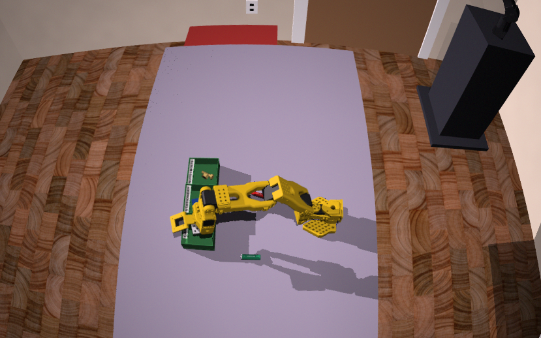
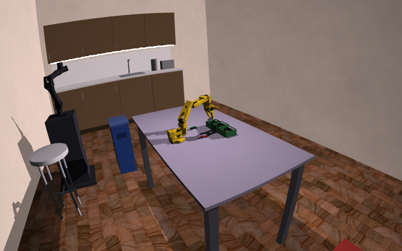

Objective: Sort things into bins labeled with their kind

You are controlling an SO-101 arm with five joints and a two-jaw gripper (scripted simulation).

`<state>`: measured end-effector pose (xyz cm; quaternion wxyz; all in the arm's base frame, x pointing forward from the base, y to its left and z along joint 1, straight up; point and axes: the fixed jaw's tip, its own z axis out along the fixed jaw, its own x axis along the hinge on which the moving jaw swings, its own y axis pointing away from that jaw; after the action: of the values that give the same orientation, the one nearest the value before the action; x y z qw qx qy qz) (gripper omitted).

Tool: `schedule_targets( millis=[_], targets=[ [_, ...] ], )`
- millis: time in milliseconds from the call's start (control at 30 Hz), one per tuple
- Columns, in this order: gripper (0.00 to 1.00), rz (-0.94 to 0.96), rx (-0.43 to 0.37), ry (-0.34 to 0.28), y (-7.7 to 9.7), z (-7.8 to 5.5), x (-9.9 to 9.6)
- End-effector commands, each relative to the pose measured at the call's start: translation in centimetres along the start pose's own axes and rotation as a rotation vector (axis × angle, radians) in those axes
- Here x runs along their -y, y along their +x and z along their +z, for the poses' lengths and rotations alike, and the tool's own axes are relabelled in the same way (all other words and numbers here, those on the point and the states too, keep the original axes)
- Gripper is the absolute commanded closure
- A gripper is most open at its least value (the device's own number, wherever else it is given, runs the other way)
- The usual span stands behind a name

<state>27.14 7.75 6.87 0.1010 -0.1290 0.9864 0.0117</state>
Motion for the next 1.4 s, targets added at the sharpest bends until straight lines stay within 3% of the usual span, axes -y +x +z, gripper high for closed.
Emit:
schedule_targets(
  millis=[0, 867, 900, 1367],
  targets=[
    [1.00, 0.035, 0.067, 0.002, -1.15, -1.02, 0.37],
    [1.00, 0.046, 0.072, 0.002, -1.32, -0.98, 0.41],
    [1.00, 0.067, 0.100, 0.007, -1.64, -1.70, 1.07],
    [1.00, 0.067, 0.100, 0.007, -1.64, -1.70, 1.07]
  ],
)
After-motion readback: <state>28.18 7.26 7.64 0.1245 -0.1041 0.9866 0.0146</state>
